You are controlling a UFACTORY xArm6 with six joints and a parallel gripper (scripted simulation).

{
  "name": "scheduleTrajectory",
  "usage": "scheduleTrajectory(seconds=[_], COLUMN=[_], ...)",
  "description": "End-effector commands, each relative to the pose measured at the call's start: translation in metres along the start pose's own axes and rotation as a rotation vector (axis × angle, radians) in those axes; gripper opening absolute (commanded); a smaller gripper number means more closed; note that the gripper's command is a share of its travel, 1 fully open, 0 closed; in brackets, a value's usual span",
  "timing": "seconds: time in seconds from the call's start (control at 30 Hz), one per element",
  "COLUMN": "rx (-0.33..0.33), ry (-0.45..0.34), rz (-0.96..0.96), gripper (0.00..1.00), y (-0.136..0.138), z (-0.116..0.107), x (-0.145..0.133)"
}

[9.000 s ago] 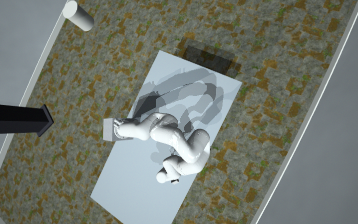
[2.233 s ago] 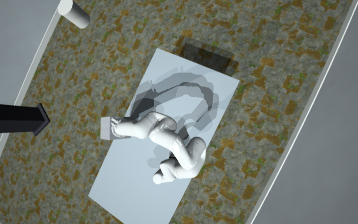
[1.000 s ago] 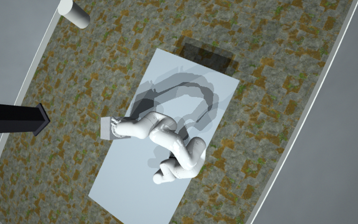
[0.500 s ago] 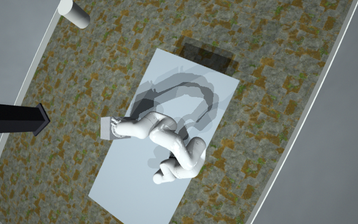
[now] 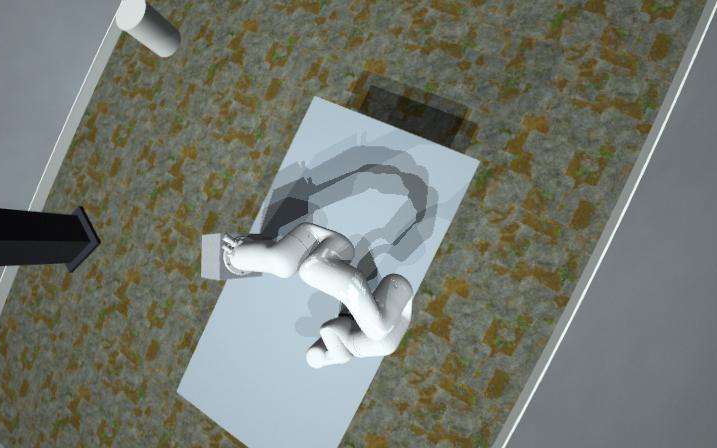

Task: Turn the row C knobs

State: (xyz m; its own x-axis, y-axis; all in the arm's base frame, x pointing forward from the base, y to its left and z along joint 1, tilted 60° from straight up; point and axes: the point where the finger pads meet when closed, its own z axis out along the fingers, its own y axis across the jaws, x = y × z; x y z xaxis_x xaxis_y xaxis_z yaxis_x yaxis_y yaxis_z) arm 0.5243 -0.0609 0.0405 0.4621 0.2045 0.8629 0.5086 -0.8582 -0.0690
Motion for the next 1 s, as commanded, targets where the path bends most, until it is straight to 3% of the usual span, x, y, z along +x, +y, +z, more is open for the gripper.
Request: scheduleTrajectory(seconds=[0.0,0.97], rx=[-0.001,-0.001], ry=[0.000,0.000], rz=[0.000,-0.096], gripper=[0.08,0.08], y=[0.0006,0.0006], z=[-0.0005,-0.0005], x=[0.0001,0.0001])
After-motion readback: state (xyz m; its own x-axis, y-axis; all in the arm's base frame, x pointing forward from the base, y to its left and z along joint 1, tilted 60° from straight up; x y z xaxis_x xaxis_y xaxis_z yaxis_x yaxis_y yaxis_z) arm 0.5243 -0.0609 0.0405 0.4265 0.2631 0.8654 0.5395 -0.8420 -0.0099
